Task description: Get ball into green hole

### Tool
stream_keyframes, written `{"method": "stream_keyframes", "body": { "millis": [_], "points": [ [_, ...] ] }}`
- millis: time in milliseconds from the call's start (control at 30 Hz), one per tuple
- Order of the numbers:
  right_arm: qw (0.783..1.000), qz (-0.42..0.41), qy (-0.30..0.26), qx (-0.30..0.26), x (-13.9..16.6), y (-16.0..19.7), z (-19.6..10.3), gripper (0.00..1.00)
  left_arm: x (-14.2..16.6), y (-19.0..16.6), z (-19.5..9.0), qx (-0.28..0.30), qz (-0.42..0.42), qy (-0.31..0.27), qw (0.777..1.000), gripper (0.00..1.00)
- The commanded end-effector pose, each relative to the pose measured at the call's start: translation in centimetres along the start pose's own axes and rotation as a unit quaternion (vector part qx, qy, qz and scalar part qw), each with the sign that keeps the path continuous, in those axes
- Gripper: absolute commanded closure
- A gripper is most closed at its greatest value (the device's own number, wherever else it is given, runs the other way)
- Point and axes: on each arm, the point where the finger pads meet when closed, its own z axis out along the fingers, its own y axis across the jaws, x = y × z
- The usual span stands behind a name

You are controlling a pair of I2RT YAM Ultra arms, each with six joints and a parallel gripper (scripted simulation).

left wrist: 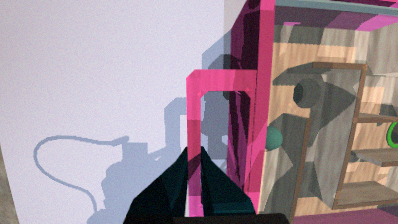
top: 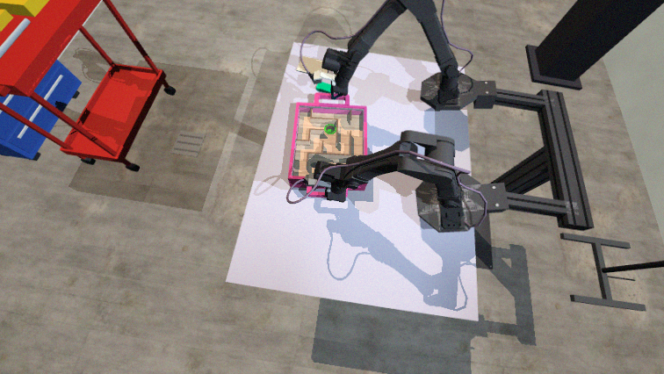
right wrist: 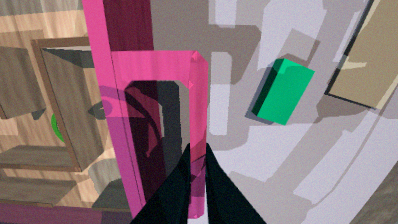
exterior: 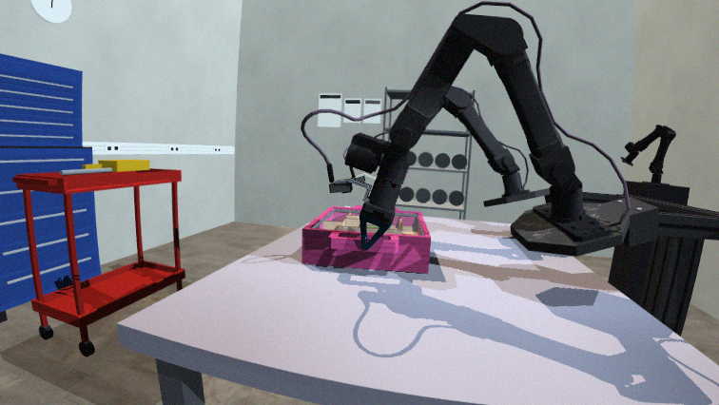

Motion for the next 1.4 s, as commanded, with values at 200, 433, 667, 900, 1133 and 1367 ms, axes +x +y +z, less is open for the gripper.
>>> {"method": "stream_keyframes", "body": {
  "millis": [200,433,667,900,1133,1367],
  "points": [
    [0.998,0.007,-0.057,0.000,-4.5,0.2,-4.0,1.00,-3.4,-1.1,-3.4,0.016,0.010,-0.041,0.999,1.00],
    [0.997,0.006,-0.083,-0.001,-6.0,0.2,-4.5,1.00,-5.4,-0.8,-4.0,0.009,0.004,-0.076,0.997,1.00],
    [0.996,0.006,-0.088,-0.001,-6.4,0.2,-4.7,1.00,-5.8,-0.9,-4.1,0.012,0.003,-0.081,0.997,1.00],
    [0.995,0.008,-0.104,-0.002,-7.4,0.2,-4.9,1.00,-6.5,-0.7,-4.3,0.008,0.001,-0.094,0.996,1.00],
    [0.994,0.007,-0.107,-0.002,-7.7,0.3,-5.3,1.00,-7.1,-0.6,-4.6,0.005,0.000,-0.101,0.995,1.00],
    [0.994,0.008,-0.109,-0.002,-7.9,0.2,-5.7,1.00,-7.4,-0.6,-5.1,0.006,-0.002,-0.103,0.995,1.00]
  ]
}}
